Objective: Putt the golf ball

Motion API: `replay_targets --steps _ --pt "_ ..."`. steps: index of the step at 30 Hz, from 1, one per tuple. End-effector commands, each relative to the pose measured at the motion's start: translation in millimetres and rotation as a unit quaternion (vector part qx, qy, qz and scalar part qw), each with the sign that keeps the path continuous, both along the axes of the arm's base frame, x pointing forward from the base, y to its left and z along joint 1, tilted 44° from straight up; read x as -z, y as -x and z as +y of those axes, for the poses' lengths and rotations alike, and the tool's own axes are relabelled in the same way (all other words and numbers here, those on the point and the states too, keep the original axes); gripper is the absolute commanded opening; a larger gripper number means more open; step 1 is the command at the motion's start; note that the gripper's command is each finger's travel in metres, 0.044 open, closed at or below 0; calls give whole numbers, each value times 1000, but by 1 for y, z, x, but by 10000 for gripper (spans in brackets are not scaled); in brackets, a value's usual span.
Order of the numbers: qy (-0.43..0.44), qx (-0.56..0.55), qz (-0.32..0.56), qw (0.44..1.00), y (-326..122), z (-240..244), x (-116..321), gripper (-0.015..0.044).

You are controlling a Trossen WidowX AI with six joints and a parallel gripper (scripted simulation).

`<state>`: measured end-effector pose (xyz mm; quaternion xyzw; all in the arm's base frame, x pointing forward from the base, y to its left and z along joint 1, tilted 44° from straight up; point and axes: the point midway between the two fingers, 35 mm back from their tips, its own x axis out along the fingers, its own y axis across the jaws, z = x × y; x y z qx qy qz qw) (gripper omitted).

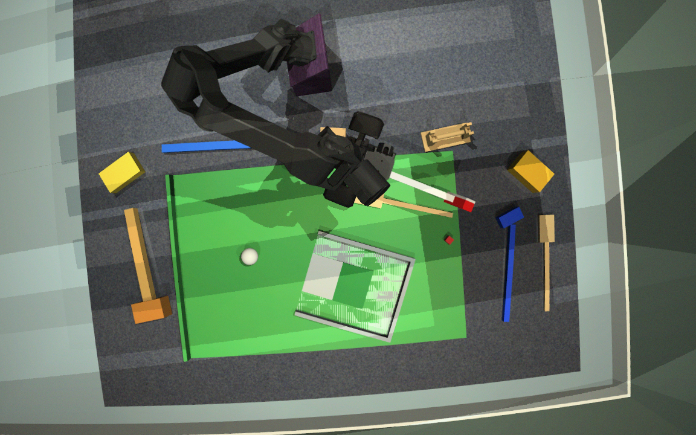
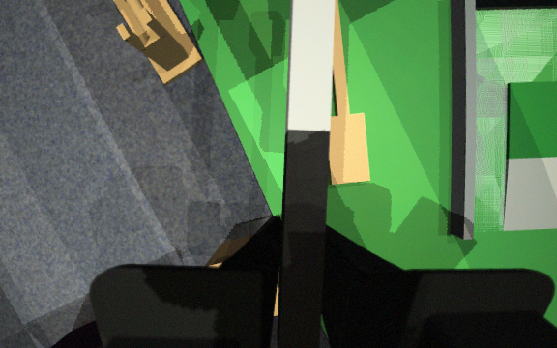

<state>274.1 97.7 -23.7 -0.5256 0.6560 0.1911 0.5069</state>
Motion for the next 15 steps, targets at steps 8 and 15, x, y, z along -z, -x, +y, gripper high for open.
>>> replay_targets --steps 8,15 --pt "8 170 -113 979 -9 -49 -53 0" --pt "17 279 -189 941 -7 -85 -87 0"
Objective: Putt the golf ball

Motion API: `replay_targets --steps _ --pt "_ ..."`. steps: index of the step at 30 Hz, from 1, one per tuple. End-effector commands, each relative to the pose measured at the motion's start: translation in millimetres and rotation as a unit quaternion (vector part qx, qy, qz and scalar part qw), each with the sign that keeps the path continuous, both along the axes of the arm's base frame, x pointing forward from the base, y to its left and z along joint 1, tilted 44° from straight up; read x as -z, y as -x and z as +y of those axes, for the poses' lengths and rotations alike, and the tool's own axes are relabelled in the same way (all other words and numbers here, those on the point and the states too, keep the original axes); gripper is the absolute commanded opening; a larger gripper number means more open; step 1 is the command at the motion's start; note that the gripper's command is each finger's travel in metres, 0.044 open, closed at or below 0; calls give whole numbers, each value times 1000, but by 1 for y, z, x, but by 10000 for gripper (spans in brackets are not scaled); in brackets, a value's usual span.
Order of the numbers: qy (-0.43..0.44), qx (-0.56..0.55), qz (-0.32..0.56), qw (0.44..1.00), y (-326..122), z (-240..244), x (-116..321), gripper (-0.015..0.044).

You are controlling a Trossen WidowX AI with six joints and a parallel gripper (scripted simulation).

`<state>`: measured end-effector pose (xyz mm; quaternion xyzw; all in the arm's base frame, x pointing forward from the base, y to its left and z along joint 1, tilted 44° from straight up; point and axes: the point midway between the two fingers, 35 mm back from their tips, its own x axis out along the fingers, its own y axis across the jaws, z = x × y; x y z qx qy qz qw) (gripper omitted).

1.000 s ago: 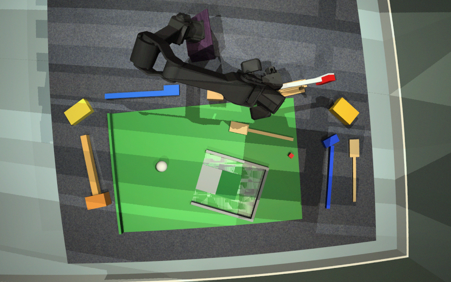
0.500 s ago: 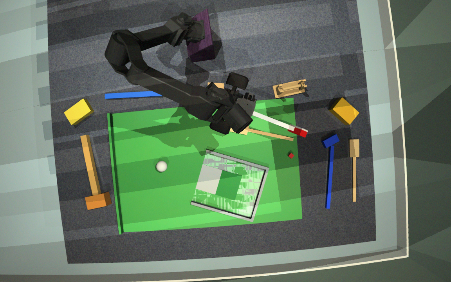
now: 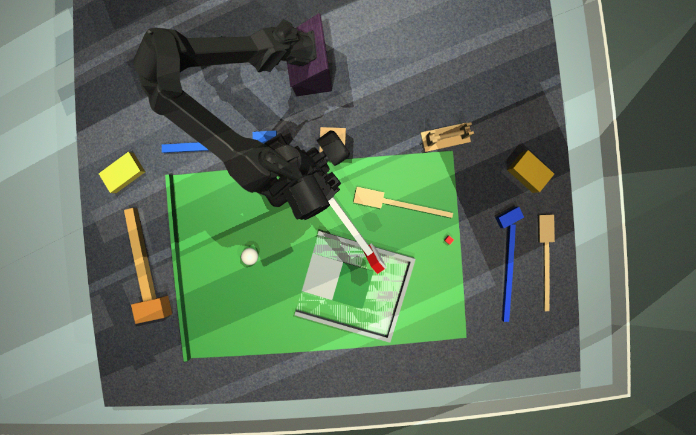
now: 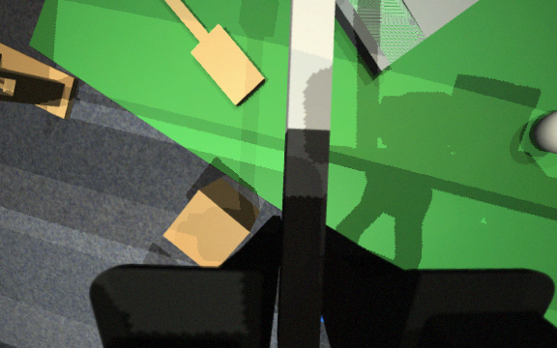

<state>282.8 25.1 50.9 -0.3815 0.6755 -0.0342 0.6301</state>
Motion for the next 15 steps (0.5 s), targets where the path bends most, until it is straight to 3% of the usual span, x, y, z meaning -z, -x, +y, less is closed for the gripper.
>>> replay_targets --steps 1,15 --pt "6 55 -40 998 3 -17 -17 0" --pt "33 271 -200 941 32 -85 -80 0"
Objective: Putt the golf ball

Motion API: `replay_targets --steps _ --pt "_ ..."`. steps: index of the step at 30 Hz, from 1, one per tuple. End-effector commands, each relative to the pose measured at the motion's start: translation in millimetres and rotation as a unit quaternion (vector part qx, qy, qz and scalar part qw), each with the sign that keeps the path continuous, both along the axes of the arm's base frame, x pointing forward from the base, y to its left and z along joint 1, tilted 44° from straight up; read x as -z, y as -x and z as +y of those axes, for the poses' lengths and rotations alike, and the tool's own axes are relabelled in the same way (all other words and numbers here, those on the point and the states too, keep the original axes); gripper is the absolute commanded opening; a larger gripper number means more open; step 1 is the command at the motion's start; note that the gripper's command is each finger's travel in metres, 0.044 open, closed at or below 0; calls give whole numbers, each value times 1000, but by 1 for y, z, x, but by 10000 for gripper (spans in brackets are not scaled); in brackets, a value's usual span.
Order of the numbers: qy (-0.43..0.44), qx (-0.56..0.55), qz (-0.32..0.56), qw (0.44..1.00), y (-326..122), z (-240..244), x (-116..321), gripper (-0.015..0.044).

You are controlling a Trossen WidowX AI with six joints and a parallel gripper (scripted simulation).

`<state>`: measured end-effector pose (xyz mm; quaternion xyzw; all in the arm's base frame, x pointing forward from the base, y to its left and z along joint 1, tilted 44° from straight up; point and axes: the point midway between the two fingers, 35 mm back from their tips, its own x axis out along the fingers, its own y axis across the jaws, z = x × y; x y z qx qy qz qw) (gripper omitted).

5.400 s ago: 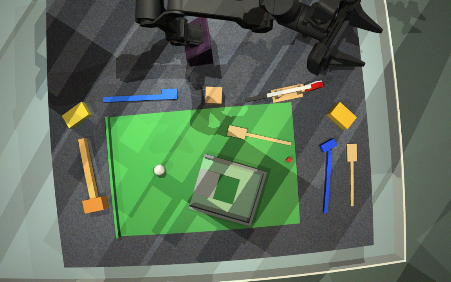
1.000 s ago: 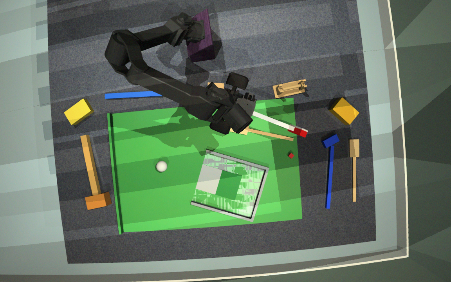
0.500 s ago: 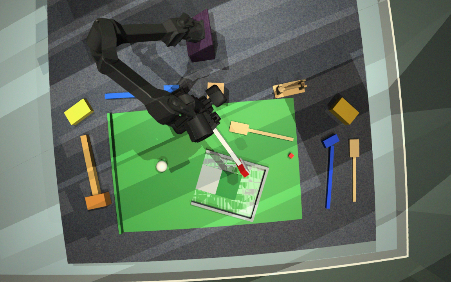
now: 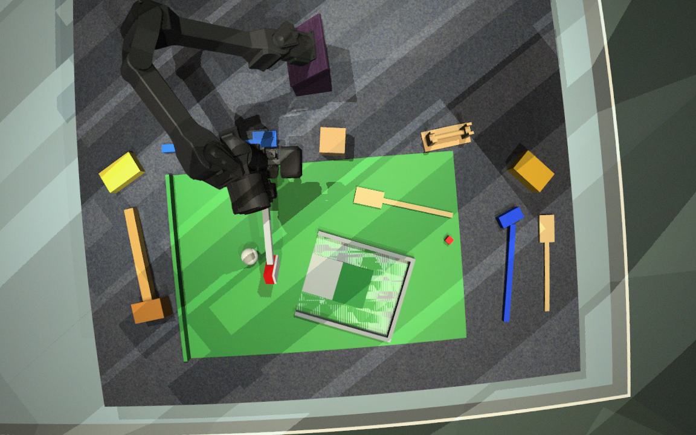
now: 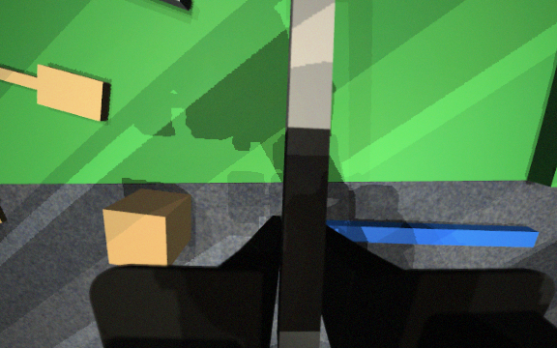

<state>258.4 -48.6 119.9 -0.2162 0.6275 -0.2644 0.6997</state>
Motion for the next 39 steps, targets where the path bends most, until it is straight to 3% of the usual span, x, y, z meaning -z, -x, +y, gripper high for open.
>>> replay_targets --steps 1,10,39 --pt "10 53 -42 998 10 -16 -15 0" --pt "23 122 -95 988 26 -35 -33 0" --pt "24 122 -96 988 23 -78 12 0"
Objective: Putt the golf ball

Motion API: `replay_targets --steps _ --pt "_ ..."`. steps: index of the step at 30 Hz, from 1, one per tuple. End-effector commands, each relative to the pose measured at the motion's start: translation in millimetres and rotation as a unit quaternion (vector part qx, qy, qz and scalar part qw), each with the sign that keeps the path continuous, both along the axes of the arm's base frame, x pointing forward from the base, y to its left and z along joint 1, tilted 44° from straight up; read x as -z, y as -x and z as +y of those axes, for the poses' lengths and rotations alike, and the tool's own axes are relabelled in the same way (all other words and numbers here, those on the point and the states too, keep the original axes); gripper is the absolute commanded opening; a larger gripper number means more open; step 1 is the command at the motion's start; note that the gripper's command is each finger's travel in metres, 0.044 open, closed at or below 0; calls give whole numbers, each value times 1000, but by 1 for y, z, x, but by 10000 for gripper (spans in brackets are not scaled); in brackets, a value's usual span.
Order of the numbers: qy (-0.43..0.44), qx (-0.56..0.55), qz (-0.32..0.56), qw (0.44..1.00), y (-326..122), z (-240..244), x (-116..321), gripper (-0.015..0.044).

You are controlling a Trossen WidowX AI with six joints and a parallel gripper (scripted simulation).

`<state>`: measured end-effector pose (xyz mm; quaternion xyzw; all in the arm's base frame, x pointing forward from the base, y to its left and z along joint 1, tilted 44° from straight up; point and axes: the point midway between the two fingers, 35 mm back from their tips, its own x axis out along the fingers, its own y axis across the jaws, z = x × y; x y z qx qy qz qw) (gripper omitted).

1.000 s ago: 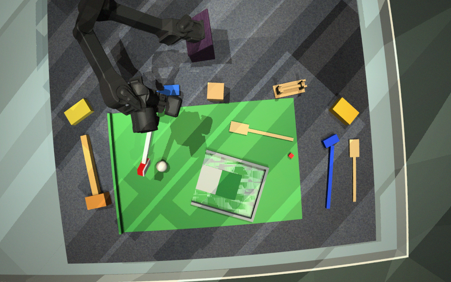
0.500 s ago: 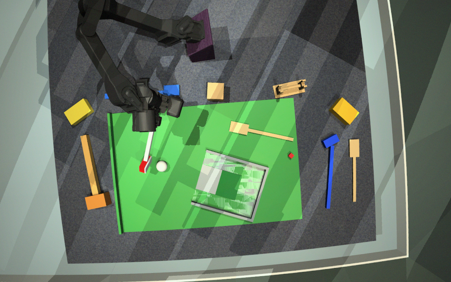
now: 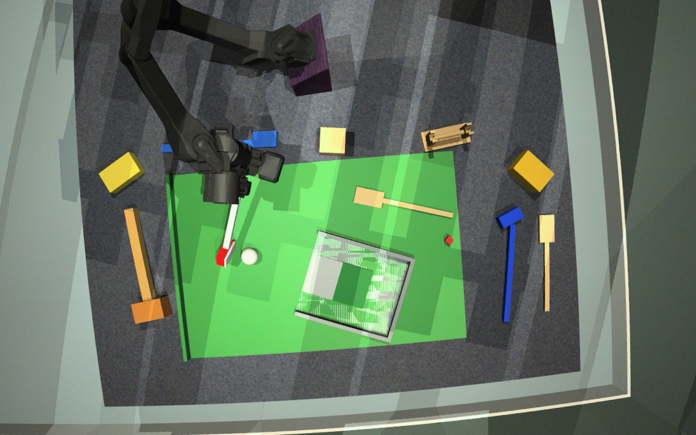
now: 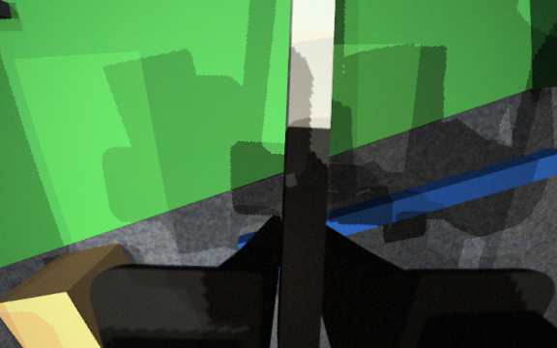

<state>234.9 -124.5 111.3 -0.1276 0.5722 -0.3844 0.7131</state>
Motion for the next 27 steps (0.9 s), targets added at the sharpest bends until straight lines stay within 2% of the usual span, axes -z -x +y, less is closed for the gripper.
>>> replay_targets --steps 1,15,27 --pt "-1 -2 1 1000 -1 -4 4 0" --pt "0 0 0 1000 0 -6 5 0" --pt "2 3 2 1000 11 -26 -9 0"
